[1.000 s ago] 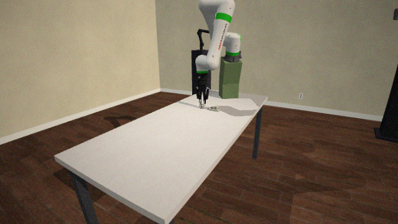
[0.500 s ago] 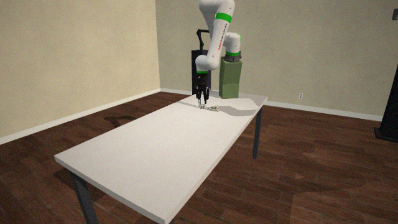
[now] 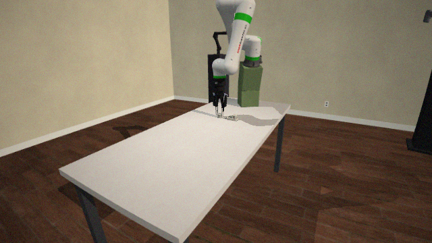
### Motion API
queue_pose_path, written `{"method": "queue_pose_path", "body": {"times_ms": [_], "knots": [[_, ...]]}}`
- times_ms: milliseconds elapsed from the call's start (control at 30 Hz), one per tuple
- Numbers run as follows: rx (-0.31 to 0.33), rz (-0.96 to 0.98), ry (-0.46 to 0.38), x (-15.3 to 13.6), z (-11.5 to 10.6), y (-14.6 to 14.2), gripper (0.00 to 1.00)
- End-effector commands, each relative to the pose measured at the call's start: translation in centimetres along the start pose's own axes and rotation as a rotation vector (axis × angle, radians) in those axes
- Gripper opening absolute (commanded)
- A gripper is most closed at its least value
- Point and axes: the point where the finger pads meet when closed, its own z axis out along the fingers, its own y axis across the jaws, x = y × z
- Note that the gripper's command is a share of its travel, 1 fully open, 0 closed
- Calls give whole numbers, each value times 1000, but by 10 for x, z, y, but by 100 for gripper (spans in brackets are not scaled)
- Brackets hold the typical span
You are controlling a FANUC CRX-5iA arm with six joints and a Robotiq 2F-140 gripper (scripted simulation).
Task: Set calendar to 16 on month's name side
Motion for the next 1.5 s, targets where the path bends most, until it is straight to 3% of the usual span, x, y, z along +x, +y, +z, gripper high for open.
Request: {"method": "queue_pose_path", "body": {"times_ms": [0,67,467,767,800,1467], "knots": [[0,0,0,0,-15,0,29],[0,0,0,0,-15,0,29],[0,0,0,0,-74,0,29],[0,0,0,0,-82,0,29],[0,0,0,0,-82,0,100],[0,-1,0,0,-82,0,100]]}}
